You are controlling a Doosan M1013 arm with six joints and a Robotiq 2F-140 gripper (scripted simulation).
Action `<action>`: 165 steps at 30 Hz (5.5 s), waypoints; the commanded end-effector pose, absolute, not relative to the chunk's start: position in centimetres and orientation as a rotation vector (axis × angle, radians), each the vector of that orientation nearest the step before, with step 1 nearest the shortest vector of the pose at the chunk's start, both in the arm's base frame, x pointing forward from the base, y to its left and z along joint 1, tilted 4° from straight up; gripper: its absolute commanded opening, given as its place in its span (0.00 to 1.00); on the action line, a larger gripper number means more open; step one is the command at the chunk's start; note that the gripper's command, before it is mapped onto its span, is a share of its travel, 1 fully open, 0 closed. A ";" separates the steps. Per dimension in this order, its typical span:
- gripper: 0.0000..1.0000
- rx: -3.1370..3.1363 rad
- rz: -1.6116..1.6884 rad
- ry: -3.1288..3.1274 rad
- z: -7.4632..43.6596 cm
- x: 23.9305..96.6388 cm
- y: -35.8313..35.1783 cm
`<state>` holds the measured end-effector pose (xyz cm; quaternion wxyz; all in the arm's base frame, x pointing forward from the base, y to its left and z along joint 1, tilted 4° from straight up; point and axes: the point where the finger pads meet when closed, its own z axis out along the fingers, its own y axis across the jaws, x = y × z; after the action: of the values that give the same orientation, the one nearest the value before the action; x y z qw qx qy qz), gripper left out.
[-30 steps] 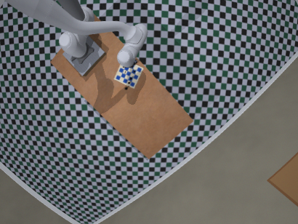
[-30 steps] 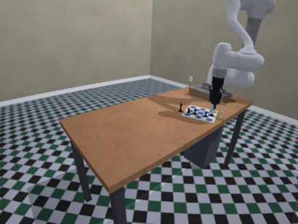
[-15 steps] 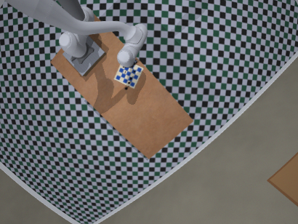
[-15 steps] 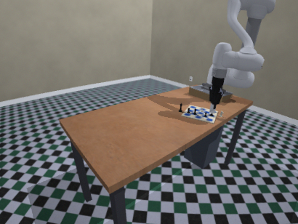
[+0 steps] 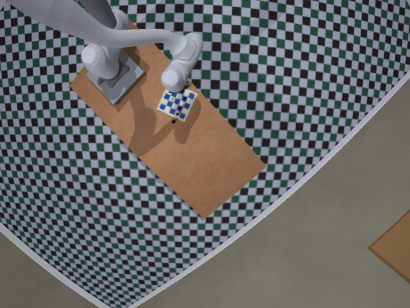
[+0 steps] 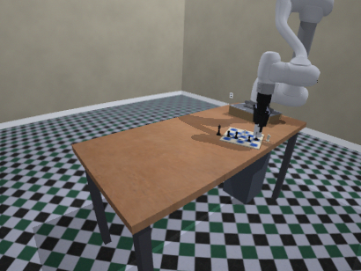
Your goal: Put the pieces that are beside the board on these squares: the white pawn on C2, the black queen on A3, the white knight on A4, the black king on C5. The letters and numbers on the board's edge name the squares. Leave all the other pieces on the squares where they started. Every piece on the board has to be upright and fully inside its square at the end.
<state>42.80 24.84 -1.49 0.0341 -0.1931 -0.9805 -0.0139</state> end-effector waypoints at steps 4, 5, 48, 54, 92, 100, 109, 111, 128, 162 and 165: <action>0.25 -0.594 -0.043 -3.015 -1.4 42.8 24.8; 0.25 -0.594 -0.043 -3.015 -1.3 42.8 24.8; 1.00 -0.594 -0.043 -3.015 7.5 43.4 24.5; 1.00 -0.594 -0.043 -3.015 7.5 43.4 24.5; 0.22 -1.772 0.003 -2.504 6.2 37.4 28.8; 0.22 -1.772 0.003 -2.504 6.2 37.4 28.8; 0.22 -1.772 0.003 -2.504 6.2 37.4 28.8; 0.22 -1.772 0.003 -2.504 6.2 37.3 28.8; 0.22 -1.772 0.004 -2.504 5.4 37.3 28.8; 0.22 -1.772 0.004 -2.504 1.4 37.0 29.1; 0.22 -1.772 0.004 -2.504 1.2 37.0 29.1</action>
<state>37.01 29.08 1.25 0.0368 -0.5774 -0.8157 0.0013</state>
